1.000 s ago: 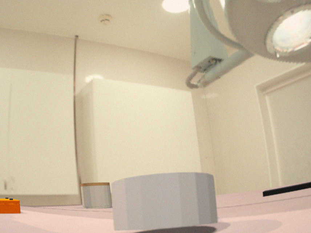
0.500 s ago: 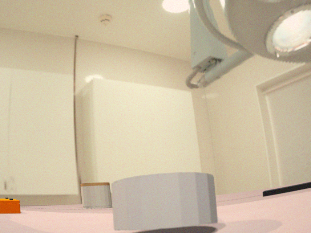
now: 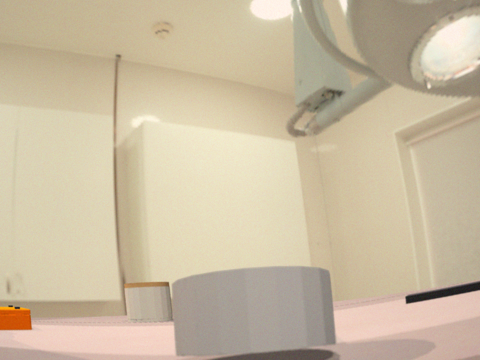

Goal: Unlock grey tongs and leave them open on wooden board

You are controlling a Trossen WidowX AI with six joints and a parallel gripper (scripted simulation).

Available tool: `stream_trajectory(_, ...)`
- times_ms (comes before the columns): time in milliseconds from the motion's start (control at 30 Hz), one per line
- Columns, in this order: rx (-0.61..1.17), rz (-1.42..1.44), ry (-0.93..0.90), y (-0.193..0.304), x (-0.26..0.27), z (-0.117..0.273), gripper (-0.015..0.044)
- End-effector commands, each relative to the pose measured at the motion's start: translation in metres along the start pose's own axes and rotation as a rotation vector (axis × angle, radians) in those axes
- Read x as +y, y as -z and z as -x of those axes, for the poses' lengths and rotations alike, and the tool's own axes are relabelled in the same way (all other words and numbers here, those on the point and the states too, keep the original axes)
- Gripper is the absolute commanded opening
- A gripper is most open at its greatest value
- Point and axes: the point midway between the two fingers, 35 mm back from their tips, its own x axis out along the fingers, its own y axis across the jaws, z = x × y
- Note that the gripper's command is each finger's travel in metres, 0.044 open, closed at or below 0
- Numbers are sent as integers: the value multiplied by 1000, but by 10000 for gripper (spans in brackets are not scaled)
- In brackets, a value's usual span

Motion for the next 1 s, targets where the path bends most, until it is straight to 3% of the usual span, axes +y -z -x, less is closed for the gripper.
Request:
stream_trajectory(0, -60, -31, -9, -1, -2, 4, -150)
stream_trajectory(967, -797, -124, -47, 2, -16, 57, -150)
